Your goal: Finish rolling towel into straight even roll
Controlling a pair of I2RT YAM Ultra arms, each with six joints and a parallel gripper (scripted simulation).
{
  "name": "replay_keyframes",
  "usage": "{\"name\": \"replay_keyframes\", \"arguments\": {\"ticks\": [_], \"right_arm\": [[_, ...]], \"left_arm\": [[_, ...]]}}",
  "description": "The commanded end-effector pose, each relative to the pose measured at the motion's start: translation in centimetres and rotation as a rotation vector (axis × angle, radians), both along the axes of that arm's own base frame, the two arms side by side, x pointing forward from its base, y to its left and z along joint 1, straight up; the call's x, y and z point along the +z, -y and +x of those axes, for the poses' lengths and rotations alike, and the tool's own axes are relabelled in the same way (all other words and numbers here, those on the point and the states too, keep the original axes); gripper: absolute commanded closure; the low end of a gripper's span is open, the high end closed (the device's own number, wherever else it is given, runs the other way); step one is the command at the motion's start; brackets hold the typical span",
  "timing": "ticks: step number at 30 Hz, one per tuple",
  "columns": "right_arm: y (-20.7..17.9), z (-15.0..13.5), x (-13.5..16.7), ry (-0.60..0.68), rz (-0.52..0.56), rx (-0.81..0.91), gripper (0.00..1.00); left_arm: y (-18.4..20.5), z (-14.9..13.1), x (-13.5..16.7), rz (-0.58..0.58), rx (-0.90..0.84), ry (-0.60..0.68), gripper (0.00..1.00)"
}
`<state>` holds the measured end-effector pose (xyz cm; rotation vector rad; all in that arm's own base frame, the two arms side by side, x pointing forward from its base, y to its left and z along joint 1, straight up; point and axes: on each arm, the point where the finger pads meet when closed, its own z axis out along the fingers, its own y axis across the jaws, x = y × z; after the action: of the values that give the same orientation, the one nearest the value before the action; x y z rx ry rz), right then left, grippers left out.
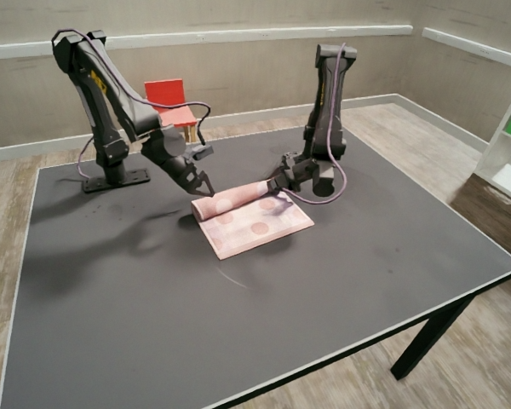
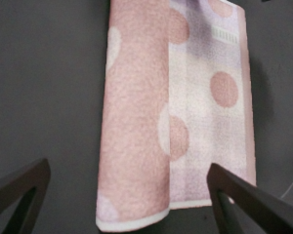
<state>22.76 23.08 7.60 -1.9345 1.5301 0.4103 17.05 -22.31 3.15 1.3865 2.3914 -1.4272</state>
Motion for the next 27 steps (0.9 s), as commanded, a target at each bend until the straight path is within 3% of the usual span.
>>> {"name": "replay_keyframes", "arguments": {"ticks": [1, 8, 17, 27], "right_arm": [[-0.8, 1.9, 1.4, 0.059, 0.036, 0.009, 0.02], [-0.8, 2.5, 1.4, 0.059, 0.037, 0.037, 0.02], [-0.8, 2.0, -2.6, 0.059, 0.037, 0.032, 0.02], [-1.0, 2.0, -4.6, 0.059, 0.037, 0.029, 0.02]], "left_arm": [[0.2, 0.1, 0.3, -0.033, -0.006, -0.014, 0.68], [0.2, 0.1, -0.2, -0.033, -0.006, -0.014, 0.68], [0.2, 0.1, -0.2, -0.033, -0.006, -0.014, 0.68], [0.2, 0.1, -0.2, -0.033, -0.006, -0.014, 0.68]]}}
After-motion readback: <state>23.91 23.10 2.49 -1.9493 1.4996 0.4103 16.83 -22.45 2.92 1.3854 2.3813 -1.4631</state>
